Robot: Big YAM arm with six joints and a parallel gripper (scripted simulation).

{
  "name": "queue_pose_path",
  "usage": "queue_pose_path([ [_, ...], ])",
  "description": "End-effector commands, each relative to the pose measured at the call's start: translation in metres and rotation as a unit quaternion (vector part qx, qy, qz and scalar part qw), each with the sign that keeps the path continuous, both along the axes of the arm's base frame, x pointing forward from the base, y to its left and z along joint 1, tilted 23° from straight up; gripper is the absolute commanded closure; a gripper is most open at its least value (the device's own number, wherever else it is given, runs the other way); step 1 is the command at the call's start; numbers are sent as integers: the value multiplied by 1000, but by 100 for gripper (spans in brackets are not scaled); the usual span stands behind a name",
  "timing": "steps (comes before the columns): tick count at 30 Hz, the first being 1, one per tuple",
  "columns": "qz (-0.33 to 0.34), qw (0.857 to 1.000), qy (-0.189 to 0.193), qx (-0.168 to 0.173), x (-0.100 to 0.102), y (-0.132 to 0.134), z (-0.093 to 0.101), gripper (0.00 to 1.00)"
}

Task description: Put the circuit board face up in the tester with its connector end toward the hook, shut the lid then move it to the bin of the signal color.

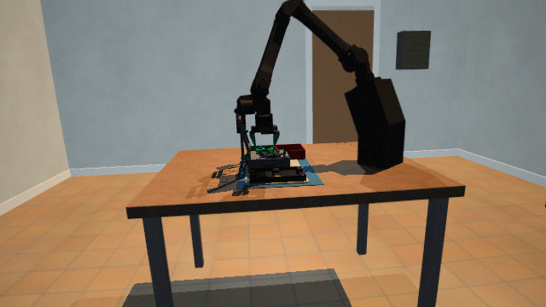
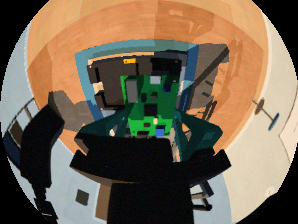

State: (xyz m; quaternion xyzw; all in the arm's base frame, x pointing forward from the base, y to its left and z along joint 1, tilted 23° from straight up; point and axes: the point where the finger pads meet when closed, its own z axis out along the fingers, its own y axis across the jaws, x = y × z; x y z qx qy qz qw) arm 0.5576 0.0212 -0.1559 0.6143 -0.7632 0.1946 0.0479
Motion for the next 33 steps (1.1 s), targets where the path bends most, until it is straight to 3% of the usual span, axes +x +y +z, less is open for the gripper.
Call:
queue_pose_path([
  [1, -1, 1000, -25, 4, 13, -9, 24, 28],
  [10, 0, 1000, -24, 4, 1, -29, 30, 28],
  [33, 0, 1000, -22, 0, -59, -124, 63, 28],
])
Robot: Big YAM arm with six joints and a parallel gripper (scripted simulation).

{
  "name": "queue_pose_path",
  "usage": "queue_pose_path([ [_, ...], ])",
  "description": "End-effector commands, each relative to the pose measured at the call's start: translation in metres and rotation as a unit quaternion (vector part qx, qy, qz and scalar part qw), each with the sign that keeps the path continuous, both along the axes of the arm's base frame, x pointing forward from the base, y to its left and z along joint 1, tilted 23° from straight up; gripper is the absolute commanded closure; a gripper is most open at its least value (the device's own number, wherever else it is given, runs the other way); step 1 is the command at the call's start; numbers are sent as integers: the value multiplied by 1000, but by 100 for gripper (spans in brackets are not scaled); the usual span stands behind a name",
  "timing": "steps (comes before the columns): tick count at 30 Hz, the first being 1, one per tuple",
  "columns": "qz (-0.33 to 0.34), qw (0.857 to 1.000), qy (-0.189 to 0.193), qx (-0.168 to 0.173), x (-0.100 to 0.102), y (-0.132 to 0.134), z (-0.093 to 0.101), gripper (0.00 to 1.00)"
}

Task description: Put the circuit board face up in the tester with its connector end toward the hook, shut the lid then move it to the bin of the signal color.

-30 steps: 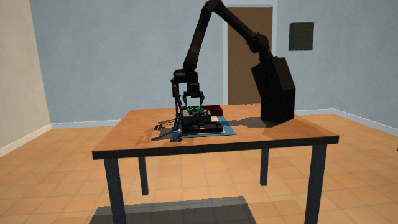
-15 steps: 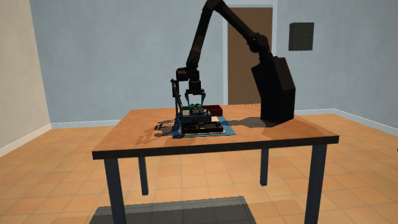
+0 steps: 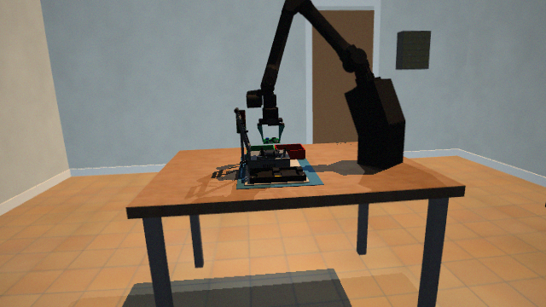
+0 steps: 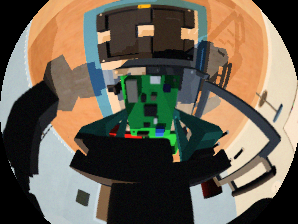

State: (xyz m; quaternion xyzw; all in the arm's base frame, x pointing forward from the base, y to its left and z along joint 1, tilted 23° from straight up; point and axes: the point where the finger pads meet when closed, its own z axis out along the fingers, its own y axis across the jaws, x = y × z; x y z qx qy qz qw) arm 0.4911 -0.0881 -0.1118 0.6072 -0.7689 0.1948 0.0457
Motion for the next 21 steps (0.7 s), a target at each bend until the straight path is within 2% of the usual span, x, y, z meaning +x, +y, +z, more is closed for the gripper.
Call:
queue_pose_path([
  [1, 8, 1000, -19, -2, 6, -18, 20, 28],
  [7, 8, 1000, -19, -3, 0, -26, 24, 28],
  [8, 14, 1000, -16, -2, 7, -23, 20, 28],
  [11, 8, 1000, -18, -4, -1, -31, 26, 28],
  [14, 8, 1000, -22, -4, 2, -32, 28, 28],
  [21, 6, 1000, -15, -3, -1, -32, 23, 28],
])
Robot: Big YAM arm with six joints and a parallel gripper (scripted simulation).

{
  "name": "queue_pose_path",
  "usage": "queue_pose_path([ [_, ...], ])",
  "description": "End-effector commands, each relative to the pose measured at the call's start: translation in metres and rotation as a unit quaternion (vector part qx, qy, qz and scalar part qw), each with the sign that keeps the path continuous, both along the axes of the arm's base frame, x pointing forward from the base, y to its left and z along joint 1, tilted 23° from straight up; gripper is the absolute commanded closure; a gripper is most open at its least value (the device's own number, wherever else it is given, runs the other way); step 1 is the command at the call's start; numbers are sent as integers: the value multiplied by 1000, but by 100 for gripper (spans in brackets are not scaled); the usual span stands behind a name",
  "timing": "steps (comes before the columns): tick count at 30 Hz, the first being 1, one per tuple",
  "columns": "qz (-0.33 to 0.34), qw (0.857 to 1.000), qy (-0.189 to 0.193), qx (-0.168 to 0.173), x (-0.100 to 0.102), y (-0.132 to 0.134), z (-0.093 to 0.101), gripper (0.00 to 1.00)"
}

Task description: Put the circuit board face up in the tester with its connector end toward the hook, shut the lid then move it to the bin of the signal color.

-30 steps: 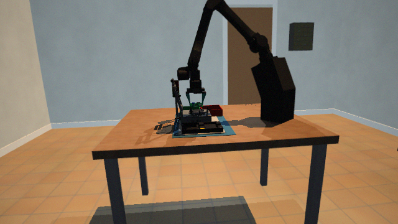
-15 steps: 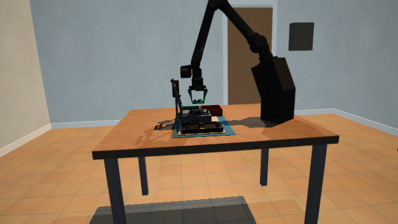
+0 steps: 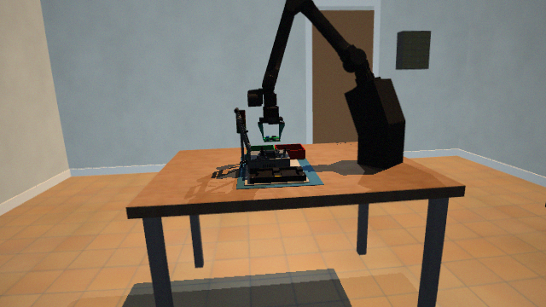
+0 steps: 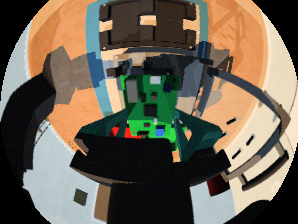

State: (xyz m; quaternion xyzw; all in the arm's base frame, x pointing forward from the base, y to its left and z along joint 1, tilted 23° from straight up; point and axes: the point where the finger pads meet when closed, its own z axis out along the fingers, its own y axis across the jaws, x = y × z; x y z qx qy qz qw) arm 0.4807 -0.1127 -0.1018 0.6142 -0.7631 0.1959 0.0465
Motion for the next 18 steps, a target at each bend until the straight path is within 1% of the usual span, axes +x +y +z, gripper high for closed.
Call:
queue_pose_path([
  [1, -2, 1000, -17, -1, 9, -7, 13, 28],
  [18, -10, 1000, -20, 1, 9, -7, 13, 28],
])
